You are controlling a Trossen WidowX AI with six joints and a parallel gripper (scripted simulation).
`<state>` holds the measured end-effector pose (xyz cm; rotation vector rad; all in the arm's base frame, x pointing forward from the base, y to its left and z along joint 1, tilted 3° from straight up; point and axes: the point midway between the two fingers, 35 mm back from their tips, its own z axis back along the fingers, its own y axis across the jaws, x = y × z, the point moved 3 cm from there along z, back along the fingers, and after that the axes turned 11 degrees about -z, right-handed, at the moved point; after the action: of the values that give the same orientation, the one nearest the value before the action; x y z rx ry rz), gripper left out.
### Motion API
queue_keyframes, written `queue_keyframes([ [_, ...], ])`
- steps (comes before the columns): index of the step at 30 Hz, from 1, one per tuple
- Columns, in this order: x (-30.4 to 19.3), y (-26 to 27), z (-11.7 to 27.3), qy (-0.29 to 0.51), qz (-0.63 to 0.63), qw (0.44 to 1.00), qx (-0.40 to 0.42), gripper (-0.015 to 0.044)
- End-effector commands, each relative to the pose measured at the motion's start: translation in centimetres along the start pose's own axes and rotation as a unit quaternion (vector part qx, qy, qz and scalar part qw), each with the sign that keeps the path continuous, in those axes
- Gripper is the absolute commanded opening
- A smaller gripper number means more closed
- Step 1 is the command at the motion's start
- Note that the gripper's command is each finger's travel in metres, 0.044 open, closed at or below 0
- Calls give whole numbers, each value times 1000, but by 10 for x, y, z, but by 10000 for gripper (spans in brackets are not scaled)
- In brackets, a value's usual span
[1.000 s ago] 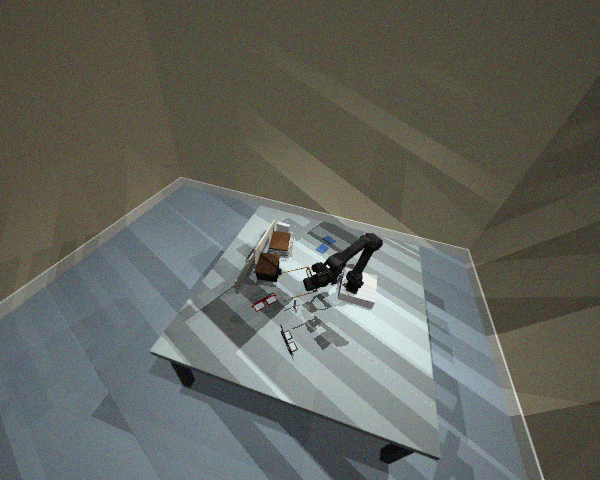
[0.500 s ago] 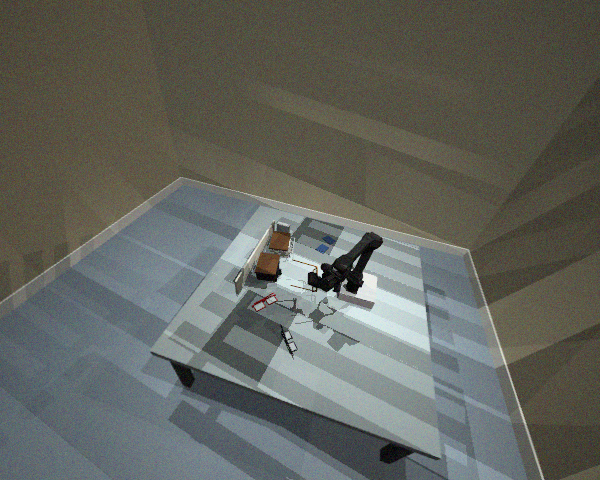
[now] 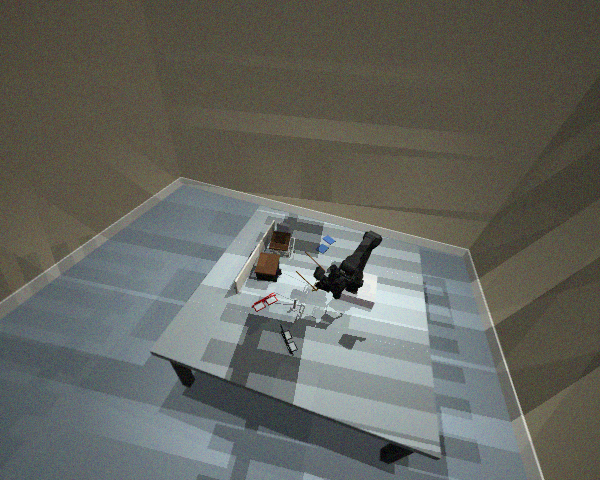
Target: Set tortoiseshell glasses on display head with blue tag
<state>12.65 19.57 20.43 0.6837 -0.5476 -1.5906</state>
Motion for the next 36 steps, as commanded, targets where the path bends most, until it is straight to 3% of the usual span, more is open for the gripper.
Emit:
queue_keyframes([
  [1,-1,-1,5,11,-45,999,15,0],
  [36,-1,0,3,6,-24,1000,7,0],
])
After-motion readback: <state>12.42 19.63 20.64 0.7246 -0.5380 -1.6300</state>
